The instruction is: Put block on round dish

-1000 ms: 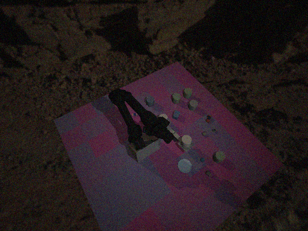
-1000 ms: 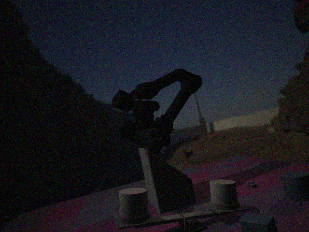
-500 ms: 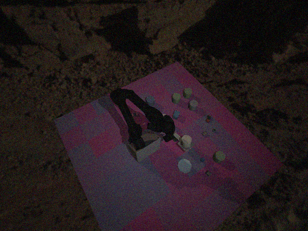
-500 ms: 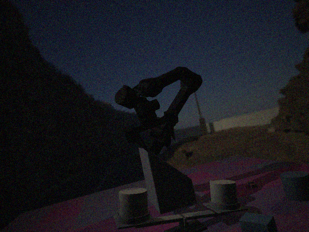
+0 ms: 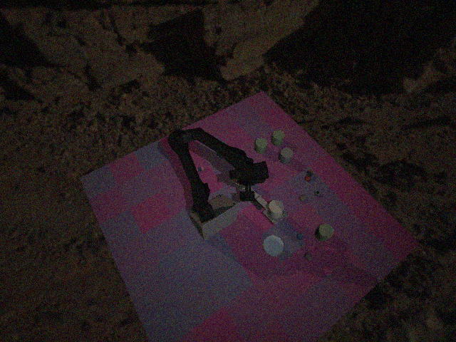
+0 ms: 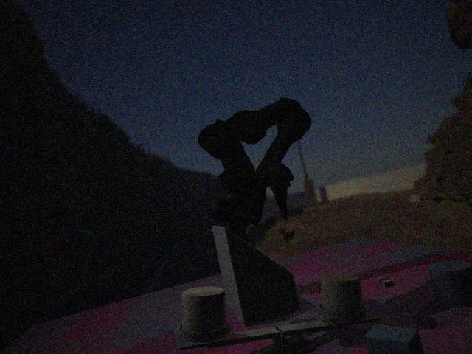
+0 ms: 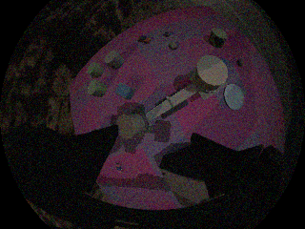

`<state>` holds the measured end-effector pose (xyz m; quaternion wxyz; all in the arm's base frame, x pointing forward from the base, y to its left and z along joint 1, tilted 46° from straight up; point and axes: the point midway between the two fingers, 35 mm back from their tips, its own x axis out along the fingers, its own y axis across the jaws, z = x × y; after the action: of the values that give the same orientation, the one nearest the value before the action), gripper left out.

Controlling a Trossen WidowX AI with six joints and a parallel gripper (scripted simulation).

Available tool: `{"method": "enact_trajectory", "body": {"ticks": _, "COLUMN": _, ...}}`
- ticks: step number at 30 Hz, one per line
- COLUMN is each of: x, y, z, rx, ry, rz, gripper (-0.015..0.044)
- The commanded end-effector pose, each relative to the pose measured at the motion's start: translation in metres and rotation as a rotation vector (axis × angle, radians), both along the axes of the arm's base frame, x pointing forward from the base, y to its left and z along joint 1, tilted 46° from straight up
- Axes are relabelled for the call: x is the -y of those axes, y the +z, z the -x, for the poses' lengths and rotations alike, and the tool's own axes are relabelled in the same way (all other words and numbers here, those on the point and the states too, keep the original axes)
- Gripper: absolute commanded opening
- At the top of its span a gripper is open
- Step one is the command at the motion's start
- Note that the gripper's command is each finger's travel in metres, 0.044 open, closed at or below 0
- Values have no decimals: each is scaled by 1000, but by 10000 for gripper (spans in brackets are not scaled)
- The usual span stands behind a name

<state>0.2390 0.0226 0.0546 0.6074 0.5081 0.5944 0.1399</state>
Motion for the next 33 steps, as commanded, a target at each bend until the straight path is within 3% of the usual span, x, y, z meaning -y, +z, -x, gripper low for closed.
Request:
{"method": "enact_trajectory", "body": {"ticks": 1, "x": -16, "y": 2, "z": -8, "rx": -157, "ry": -29, "rz": -14, "gripper": 440}}
{"method": "enact_trajectory", "body": {"ticks": 24, "x": -131, "y": 23, "z": -29, "rx": -868, "ry": -298, "rz": 56, "gripper": 440}}
{"method": "enact_trajectory", "body": {"ticks": 33, "x": -140, "y": 24, "z": -28, "rx": -909, "ry": -323, "rz": 66, "gripper": 440}}
